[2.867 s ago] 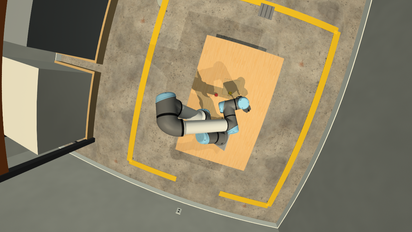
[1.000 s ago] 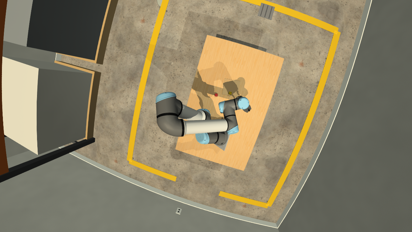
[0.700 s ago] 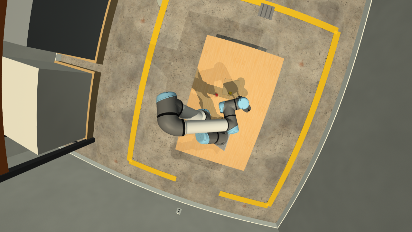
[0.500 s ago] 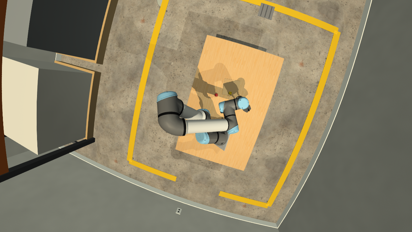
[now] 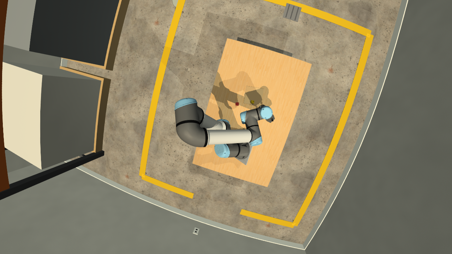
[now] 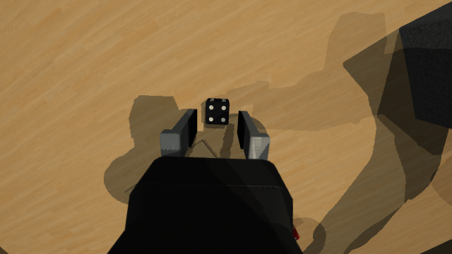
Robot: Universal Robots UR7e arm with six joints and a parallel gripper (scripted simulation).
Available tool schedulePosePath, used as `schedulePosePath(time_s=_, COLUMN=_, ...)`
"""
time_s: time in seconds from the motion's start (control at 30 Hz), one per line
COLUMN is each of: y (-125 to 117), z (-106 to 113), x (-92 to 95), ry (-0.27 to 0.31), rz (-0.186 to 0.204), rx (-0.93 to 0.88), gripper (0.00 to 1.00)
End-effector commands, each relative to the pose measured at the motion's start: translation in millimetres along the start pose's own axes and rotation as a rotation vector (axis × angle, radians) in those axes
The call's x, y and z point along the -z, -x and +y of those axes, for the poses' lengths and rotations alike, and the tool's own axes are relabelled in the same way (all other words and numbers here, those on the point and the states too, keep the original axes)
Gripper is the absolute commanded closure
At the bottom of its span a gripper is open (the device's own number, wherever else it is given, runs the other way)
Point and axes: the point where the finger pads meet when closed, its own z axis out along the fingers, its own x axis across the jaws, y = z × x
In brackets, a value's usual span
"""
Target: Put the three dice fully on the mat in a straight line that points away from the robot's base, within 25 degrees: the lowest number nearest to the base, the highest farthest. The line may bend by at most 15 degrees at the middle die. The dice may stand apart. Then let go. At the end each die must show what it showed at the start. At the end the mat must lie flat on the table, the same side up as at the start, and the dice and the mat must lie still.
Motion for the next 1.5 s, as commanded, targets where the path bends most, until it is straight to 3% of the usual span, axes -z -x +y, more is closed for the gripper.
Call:
schedulePosePath(time_s=0.0, y=-0.6, z=0.2, x=-9.9, ry=0.001, rz=0.001, rx=0.0, gripper=0.21)
schedulePosePath(time_s=0.53, y=-0.2, z=0.1, x=-20.7, ry=0.0, rz=0.0, rx=0.0, gripper=0.21)
schedulePosePath(time_s=1.47, y=0.6, z=-0.3, x=-20.3, ry=-0.001, rz=-0.002, rx=0.001, gripper=0.21)
